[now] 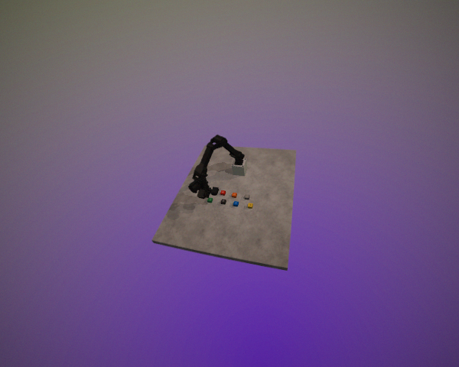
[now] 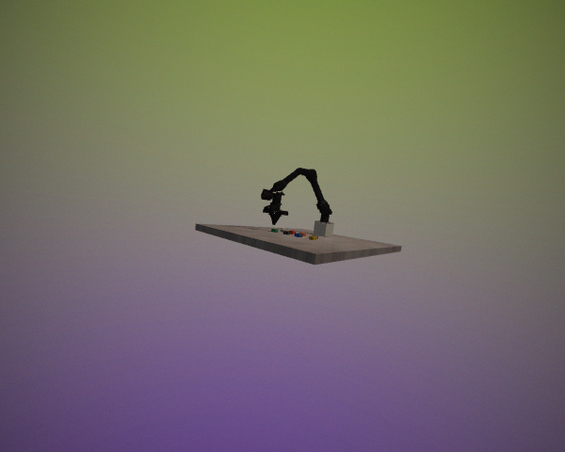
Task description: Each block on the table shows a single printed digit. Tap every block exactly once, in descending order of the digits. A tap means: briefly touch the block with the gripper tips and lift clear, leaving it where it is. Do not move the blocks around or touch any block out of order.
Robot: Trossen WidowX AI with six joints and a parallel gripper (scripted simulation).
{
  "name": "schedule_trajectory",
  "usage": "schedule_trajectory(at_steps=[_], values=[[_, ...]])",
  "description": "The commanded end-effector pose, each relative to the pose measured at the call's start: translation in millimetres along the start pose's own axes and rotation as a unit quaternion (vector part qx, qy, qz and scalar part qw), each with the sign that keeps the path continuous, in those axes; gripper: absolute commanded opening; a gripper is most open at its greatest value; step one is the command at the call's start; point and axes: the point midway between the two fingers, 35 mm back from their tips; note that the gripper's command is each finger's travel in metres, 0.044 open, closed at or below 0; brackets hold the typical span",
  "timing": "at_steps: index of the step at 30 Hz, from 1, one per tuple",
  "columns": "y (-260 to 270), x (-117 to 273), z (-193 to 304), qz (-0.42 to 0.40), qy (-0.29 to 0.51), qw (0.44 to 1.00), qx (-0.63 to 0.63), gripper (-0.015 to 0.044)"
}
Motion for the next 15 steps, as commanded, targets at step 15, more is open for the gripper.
schedule_trajectory(at_steps=[15], values=[[0.2,-26.6,-0.4,0.000,-0.001,1.000,0.002,0.0020]])
Point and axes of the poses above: the point midway between the two fingers, 35 mm back from their tips, its own x axis back along the fingers, its own y axis across the jaws, z = x × y, and after that the axes turned 1 degree about -x, right-handed
